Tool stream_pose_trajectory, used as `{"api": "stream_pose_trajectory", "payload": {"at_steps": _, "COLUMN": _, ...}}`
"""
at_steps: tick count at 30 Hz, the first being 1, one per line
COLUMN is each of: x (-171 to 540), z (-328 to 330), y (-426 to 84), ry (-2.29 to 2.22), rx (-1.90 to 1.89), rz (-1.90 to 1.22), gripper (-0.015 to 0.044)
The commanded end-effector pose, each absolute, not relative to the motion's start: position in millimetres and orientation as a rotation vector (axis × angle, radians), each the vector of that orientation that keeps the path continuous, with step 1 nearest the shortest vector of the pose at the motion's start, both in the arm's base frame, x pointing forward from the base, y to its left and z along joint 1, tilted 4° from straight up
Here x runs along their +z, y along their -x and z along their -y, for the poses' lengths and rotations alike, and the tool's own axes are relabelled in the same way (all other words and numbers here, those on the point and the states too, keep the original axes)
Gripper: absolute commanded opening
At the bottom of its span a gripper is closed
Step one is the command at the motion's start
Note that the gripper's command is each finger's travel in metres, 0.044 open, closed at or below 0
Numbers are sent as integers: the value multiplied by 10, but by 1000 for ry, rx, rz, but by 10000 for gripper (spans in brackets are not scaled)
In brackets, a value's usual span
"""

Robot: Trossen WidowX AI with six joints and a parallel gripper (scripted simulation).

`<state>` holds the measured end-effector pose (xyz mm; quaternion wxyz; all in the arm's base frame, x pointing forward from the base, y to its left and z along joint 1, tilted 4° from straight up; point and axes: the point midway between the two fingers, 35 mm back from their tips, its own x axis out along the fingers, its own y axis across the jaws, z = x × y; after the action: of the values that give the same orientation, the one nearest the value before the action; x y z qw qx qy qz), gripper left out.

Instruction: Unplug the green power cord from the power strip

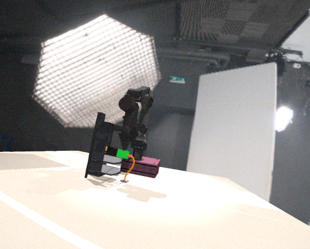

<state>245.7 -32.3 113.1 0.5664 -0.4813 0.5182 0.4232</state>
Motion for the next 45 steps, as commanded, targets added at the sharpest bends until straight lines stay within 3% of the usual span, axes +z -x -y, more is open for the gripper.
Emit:
{"api": "stream_pose_trajectory", "payload": {"at_steps": 1, "x": 1127, "z": 302, "y": -2470, "ry": 1132, "rx": 993, "rz": -1217, "gripper": 0}}
{"api": "stream_pose_trajectory", "payload": {"at_steps": 45, "x": 1131, "z": -392, "y": -2549, "ry": 1124, "rx": 1004, "rz": -1209, "gripper": 0}}
